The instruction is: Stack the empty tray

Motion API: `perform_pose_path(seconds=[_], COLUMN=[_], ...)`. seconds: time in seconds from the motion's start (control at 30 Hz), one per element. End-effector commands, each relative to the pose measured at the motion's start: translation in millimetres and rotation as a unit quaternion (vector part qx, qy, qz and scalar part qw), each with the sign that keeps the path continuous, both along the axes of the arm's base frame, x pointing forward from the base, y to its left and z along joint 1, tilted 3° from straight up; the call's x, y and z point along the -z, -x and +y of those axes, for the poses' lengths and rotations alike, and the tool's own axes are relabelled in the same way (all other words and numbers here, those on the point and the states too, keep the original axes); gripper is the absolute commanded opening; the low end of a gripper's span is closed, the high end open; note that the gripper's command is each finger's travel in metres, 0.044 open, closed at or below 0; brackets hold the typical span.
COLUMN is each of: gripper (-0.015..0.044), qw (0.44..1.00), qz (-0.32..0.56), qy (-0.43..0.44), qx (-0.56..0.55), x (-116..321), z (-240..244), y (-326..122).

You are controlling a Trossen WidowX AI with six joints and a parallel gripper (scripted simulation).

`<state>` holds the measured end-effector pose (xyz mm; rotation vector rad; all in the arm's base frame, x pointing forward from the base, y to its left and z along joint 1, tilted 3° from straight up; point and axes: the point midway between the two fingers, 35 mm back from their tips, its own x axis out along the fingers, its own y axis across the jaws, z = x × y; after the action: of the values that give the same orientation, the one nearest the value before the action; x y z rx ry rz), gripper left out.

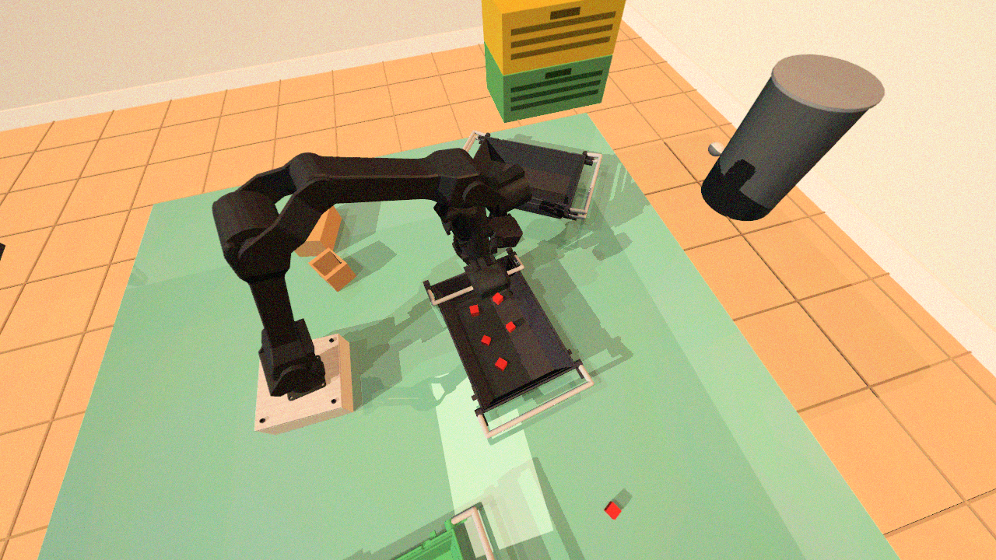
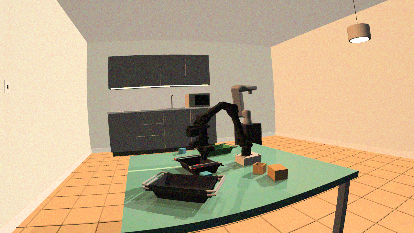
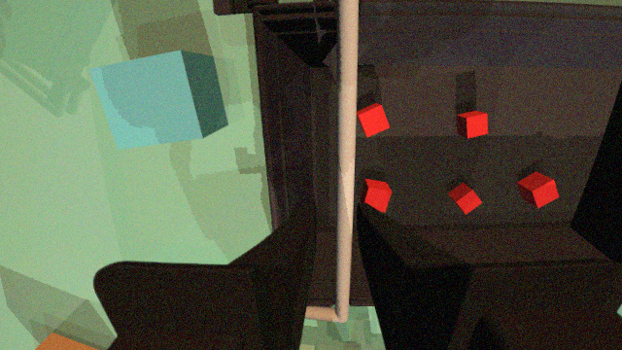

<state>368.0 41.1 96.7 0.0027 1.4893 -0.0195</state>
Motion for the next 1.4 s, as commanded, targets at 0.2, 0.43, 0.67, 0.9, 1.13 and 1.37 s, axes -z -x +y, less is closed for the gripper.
perform_pose_path(seconds=[0.2, 0.43, 0.67, 0.9, 1.13, 1.37], gripper=[0.0088, 0.0088, 0.0088, 0.0088, 0.0088, 0.0088], qw=[1.0, 1.0, 0.999, 1.0, 1.0, 1.0], qz=[0.0, -0.019, -0.038, -0.025, -0.019, -0.001], qy=[0.0, -0.002, -0.005, 0.007, 0.012, 0.011], qx=[0.0, -0.001, -0.002, 0.008, 0.005, 0.001], x=[-1.7, -71.3, -143.7, -99.0, -59.2, -17.2], z=[0.1, 1.6, 0.8, -57.4, -164.6, -263.3], y=[-0.1, -2.2, 15.0, -12.0, -21.9, 2.0])
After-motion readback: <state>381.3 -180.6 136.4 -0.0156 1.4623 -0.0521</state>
